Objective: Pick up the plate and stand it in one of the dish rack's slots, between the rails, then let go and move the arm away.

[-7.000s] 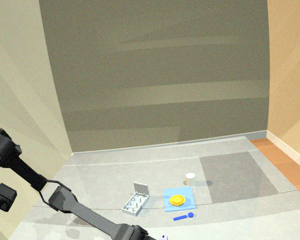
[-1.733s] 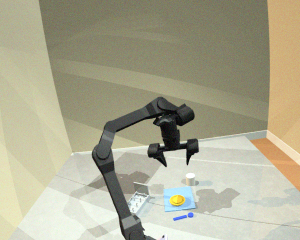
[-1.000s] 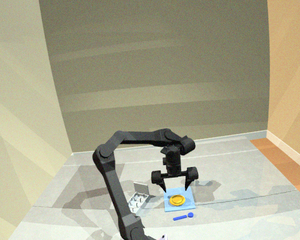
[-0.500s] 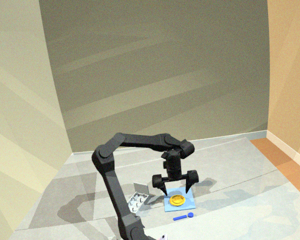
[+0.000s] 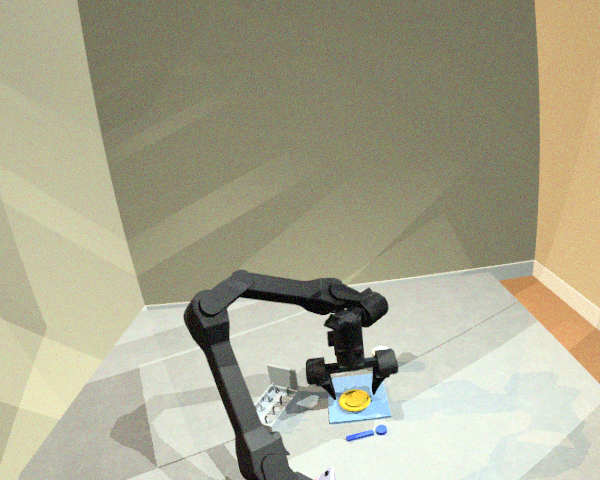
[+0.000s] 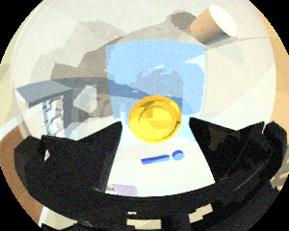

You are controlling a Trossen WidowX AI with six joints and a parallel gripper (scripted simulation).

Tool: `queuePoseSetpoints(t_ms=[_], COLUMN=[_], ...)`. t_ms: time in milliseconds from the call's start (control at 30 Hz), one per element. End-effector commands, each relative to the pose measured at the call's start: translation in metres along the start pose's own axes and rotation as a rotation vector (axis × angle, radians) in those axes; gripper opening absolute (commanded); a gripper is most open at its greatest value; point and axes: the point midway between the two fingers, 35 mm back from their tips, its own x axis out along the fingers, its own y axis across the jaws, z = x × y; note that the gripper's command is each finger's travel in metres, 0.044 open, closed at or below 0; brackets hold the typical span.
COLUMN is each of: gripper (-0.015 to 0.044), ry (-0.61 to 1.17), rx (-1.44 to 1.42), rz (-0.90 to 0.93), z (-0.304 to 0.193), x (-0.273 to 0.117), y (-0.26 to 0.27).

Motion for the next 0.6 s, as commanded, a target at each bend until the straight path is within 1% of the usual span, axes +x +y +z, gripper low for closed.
queuePoseSetpoints(t_ms=[0,267,400,567], gripper=[0.04,0.04,0.0377,0.037], ry=[0.005,0.005,0.005,0.005], rx=[0.011,0.011,0.011,0.011], rz=[0.01,0.011,0.011,0.011], z=[-0.003,-0.004,-0.004,-0.004], x=[0.01,0.02,0.02,0.02], y=[0.0,0.0,0.0,0.0])
